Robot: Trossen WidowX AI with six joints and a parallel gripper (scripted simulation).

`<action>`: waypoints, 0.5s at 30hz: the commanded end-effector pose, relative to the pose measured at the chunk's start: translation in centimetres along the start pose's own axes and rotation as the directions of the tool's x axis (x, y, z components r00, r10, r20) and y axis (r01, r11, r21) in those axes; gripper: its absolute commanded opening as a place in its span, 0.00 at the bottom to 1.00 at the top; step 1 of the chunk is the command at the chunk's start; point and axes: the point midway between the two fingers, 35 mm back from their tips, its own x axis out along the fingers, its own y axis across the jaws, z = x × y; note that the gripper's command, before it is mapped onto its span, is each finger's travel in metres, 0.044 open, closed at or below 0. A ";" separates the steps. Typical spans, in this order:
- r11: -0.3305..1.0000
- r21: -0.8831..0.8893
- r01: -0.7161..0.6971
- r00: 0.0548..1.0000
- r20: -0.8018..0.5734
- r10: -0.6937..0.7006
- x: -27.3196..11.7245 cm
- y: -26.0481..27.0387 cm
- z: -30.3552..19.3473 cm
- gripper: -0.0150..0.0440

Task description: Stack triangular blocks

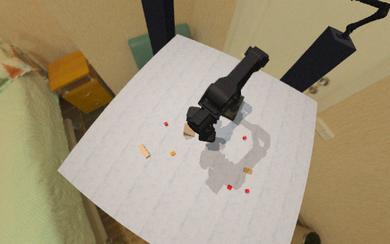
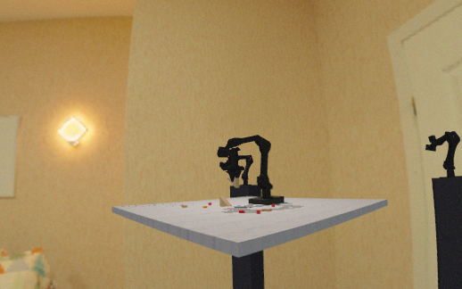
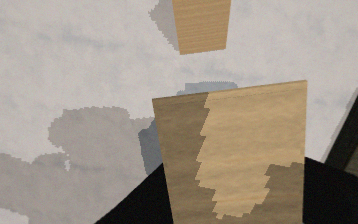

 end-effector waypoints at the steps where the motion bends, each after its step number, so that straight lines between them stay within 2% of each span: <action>1: 1.000 -0.003 -0.012 1.000 0.004 0.012 -0.6 -0.9 0.8 0.25; 6: 1.000 -0.003 -0.013 1.000 0.004 0.013 -0.5 -1.2 1.3 0.25; 15: 1.000 -0.004 -0.013 1.000 0.006 0.013 3.4 -0.8 3.0 0.25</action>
